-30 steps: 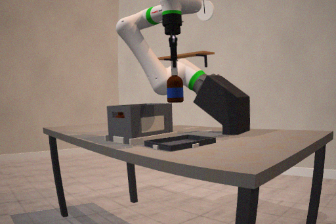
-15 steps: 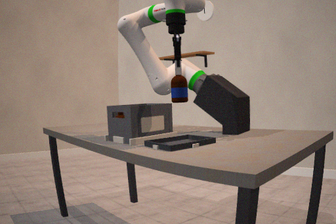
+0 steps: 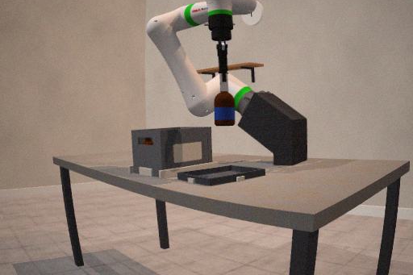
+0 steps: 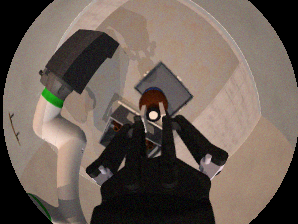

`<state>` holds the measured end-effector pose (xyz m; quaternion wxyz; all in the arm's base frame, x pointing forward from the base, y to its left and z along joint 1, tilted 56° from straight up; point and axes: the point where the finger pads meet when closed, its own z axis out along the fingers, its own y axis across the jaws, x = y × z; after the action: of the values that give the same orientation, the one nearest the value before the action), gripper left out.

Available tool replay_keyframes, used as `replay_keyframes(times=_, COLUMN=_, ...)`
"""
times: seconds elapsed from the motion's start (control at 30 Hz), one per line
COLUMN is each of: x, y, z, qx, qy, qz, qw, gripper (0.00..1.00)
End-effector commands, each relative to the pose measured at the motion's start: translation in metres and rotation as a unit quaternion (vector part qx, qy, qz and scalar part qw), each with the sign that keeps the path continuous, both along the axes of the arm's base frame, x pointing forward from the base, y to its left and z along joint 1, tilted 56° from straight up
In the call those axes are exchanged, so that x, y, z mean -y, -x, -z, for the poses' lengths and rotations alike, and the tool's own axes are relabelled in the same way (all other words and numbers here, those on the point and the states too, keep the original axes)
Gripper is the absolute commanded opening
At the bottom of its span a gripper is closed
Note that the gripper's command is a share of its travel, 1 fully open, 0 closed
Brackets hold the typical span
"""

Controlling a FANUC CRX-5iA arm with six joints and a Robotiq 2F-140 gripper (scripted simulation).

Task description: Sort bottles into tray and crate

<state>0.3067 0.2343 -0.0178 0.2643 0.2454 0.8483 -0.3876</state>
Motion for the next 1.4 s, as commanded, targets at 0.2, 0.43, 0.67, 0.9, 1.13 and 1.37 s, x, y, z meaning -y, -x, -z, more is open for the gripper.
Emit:
replay_keyframes(times=0.2, x=-0.007, y=0.000, z=0.010, qx=0.000, qy=0.000, qz=0.000, qw=1.000, gripper=0.00)
replay_keyframes(times=0.43, x=-0.014, y=0.000, z=0.019, qx=0.000, qy=0.000, qz=0.000, qw=1.000, gripper=0.00)
replay_keyframes(times=0.67, x=-0.020, y=0.000, z=0.028, qx=0.000, qy=0.000, qz=0.000, qw=1.000, gripper=0.00)
replay_keyframes(times=0.9, x=-0.011, y=-0.003, z=0.034, qx=0.000, qy=0.000, qz=0.000, qw=1.000, gripper=0.00)
replay_keyframes(times=1.13, x=0.000, y=-0.007, z=0.042, qx=0.000, qy=0.000, qz=0.000, qw=1.000, gripper=0.00)
replay_keyframes(times=1.37, x=0.008, y=-0.009, z=0.048, qx=0.000, qy=0.000, qz=0.000, qw=1.000, gripper=0.00)
